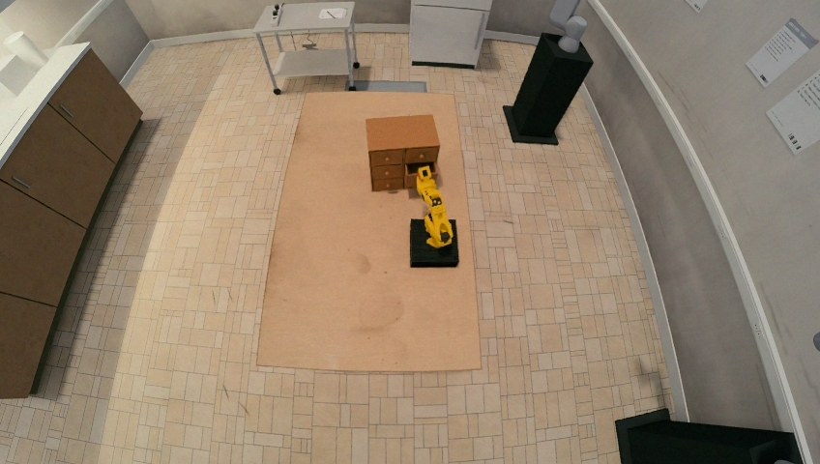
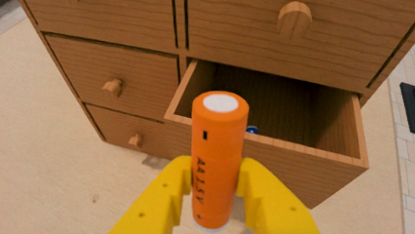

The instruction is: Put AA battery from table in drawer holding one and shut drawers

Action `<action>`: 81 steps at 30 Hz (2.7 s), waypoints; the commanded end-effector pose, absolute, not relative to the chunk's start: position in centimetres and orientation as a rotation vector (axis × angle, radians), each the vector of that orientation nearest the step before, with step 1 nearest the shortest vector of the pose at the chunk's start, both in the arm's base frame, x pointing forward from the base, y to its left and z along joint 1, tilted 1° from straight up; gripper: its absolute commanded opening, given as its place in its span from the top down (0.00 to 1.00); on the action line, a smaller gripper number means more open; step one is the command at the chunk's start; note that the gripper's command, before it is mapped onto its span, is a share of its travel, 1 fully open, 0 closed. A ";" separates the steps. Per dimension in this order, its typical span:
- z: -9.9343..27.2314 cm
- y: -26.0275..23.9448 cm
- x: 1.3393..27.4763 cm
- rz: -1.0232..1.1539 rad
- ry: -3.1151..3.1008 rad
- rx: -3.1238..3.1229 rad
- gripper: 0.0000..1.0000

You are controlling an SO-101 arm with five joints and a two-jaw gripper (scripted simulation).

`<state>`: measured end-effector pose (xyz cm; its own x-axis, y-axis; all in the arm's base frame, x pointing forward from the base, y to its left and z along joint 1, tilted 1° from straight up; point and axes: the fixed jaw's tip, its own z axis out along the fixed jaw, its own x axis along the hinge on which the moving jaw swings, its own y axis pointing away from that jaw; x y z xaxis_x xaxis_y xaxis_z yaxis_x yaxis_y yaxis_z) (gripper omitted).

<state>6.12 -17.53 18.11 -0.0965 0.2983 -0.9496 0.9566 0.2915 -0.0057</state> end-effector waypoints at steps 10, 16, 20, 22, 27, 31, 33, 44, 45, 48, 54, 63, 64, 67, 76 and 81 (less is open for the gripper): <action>17.7 -17.8 6.1 -0.853 1.602 1.197 1.00; 17.7 -17.8 6.1 -0.853 1.602 1.197 1.00; 17.7 -17.8 6.1 -0.853 1.602 1.197 1.00; 17.7 -17.8 6.1 -0.853 1.602 1.198 1.00; 17.6 -17.9 6.0 -0.854 1.601 1.199 1.00; 17.5 -17.9 6.0 -0.855 1.600 1.200 1.00; 17.5 -17.9 6.0 -0.856 1.600 1.201 1.00; 17.4 -18.0 6.0 -0.857 1.599 1.202 1.00; 17.4 -18.0 6.0 -0.857 1.599 1.202 1.00; 17.4 -18.0 6.0 -0.857 1.599 1.202 1.00; 17.4 -17.9 6.0 -0.856 1.599 1.202 1.00; 17.7 -17.8 6.1 -0.853 1.602 1.198 1.00; 17.7 -17.8 6.1 -0.853 1.602 1.197 1.00; 17.7 -17.8 6.1 -0.853 1.602 1.197 1.00; 18.2 -20.4 6.8 -0.856 1.600 1.201 1.00; 18.0 -22.8 7.3 -0.858 1.598 1.205 1.00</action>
<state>6.98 -20.91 17.55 -0.1021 0.3253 -0.9401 0.9586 0.2847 -0.0056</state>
